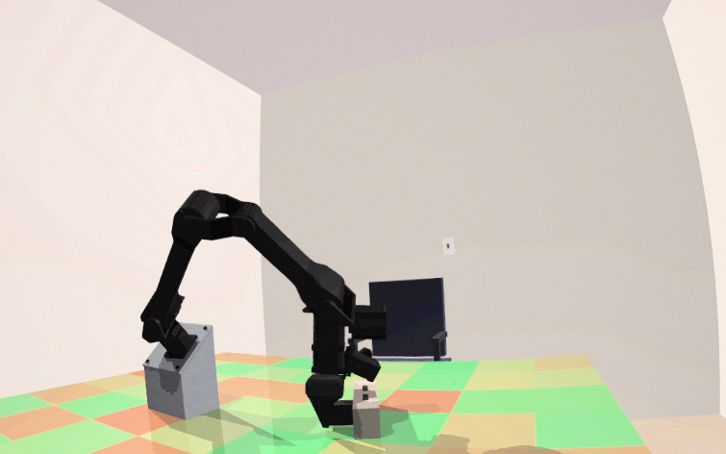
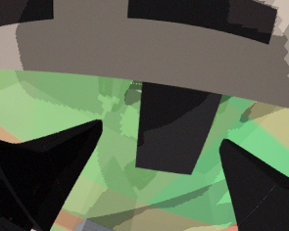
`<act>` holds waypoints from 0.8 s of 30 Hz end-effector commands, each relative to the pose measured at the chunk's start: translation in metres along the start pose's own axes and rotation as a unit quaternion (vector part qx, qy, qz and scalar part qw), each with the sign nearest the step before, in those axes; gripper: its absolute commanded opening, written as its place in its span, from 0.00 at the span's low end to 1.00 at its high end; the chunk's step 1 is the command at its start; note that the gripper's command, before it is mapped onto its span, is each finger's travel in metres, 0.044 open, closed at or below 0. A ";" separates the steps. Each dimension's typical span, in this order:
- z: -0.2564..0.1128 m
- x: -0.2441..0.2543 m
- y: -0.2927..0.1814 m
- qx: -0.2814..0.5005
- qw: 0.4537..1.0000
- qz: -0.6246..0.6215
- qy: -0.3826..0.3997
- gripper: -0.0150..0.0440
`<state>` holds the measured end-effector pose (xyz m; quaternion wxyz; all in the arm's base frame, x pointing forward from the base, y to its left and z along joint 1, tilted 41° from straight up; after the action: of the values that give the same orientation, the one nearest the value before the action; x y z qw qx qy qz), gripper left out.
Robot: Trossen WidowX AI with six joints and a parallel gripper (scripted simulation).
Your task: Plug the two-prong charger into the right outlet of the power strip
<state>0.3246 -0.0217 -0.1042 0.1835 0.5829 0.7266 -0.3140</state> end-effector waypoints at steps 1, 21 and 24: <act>-0.001 -0.002 -0.004 -0.003 1.000 0.001 0.002 1.00; 0.001 -0.004 -0.023 -0.002 1.000 0.001 0.002 1.00; 0.001 -0.005 -0.026 -0.002 1.000 0.001 0.002 1.00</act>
<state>0.3027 -0.0281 -0.0988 0.1824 0.5830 0.7268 -0.3140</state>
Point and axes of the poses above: the point midway between the two fingers, 35 mm back from their tips, its own z axis out along the fingers, its own x axis across the jaws, y = z × x, the point moved 1 cm from there along -z, back along the fingers, and after that the axes turned 8 degrees about z, right-handed, at the moved point
